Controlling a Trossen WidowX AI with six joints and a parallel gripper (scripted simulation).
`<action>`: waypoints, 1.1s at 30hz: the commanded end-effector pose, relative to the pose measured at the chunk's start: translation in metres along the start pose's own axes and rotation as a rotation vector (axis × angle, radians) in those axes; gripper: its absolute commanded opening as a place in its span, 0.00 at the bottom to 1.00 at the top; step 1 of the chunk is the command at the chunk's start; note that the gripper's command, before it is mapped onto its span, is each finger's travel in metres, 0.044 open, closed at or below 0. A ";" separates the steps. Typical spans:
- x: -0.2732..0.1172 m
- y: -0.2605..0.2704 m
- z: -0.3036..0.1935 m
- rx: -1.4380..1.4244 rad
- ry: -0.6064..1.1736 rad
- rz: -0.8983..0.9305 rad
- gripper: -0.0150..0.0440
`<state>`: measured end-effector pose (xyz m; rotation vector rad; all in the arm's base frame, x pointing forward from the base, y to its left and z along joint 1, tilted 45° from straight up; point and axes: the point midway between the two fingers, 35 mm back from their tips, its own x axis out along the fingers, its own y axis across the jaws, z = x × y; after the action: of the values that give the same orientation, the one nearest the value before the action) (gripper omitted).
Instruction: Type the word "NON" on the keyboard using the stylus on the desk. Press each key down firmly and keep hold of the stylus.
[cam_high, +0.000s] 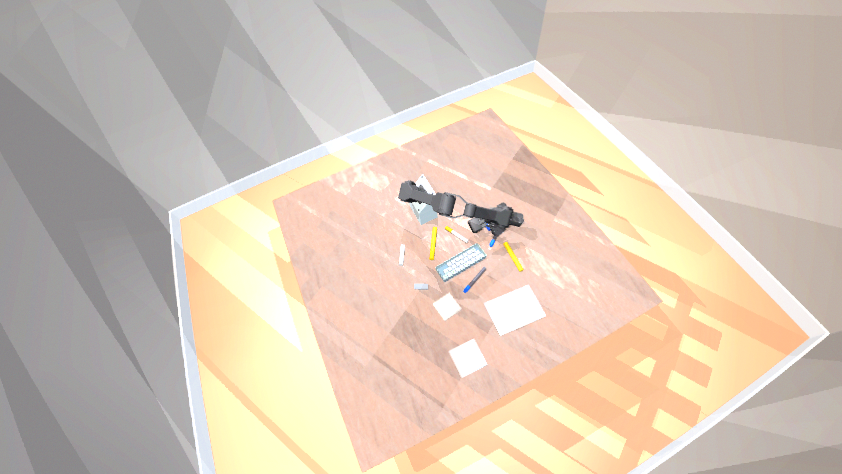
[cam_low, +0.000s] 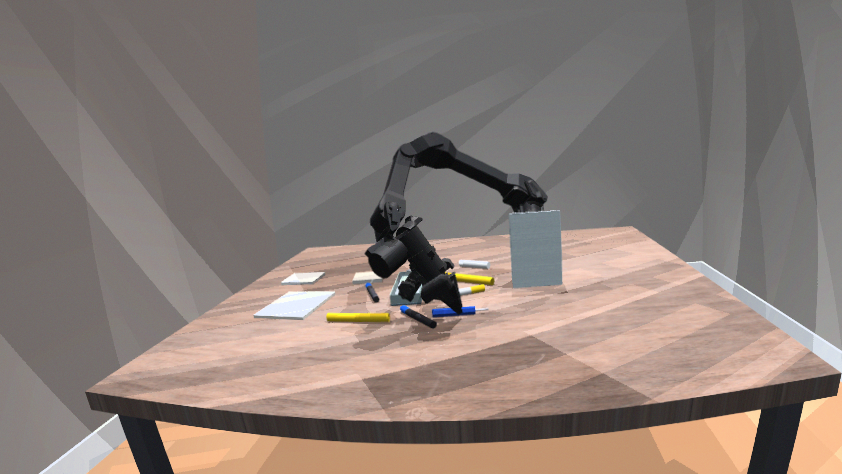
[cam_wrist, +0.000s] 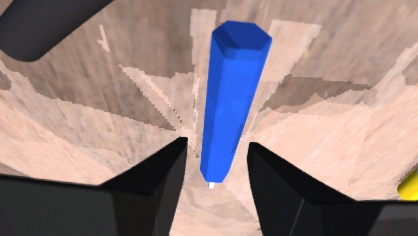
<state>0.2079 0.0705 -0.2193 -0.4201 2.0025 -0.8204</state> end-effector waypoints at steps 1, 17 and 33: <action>0.004 -0.001 0.001 -0.005 0.002 -0.008 0.51; 0.004 -0.001 0.001 -0.005 0.002 -0.008 0.51; -0.001 0.000 -0.002 0.000 0.004 -0.002 0.25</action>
<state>0.2066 0.0694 -0.2204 -0.4222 2.0067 -0.8223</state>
